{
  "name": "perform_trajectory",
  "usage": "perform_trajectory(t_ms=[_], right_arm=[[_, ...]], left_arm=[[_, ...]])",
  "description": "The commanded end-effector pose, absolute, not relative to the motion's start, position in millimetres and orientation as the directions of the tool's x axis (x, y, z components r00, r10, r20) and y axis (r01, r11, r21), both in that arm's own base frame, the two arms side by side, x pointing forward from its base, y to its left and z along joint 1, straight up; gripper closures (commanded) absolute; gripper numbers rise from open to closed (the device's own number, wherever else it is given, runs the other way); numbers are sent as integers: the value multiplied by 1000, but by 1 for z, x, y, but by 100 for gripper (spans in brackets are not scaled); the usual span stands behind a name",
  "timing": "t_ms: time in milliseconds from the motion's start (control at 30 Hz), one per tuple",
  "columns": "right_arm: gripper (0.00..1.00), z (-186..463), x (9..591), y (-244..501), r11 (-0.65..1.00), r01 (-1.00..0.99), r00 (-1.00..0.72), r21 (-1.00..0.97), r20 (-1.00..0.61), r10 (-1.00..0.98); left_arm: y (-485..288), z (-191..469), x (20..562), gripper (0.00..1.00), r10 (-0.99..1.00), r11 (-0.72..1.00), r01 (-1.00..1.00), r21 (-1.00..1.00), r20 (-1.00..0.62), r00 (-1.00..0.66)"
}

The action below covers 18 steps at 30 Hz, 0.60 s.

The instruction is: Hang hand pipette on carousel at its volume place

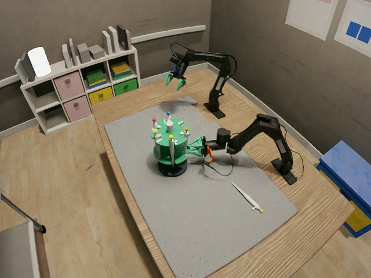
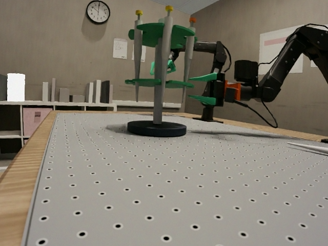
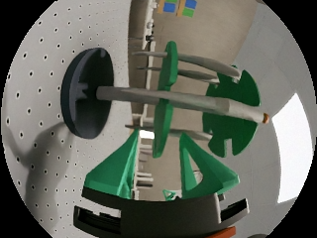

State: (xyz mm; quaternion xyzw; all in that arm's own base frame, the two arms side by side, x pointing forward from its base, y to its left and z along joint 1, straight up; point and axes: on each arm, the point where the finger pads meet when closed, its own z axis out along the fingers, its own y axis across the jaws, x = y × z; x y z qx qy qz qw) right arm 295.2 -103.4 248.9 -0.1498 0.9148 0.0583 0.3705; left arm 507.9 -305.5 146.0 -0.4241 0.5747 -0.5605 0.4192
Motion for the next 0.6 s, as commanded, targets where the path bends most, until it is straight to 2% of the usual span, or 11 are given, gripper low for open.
perform_trajectory(t_ms=[0,33,67,567], right_arm=[[0,253,299,-106,946,-324,-663,-9,-712,-234],[0,253,299,-106,946,-324,-663,-9,-712,-234],[0,253,299,-106,946,-324,-663,-9,-712,-234],[0,253,299,-106,946,-324,-663,-9,-712,-234]], left_arm=[[-308,184,513,51,-957,-35,50,-998,19,-289],[-308,184,513,51,-957,-35,50,-998,19,-289],[-308,184,513,100,-957,-35,50,-998,19,-289],[-309,179,513,100,-957,-22,36,-999,10,-290]])
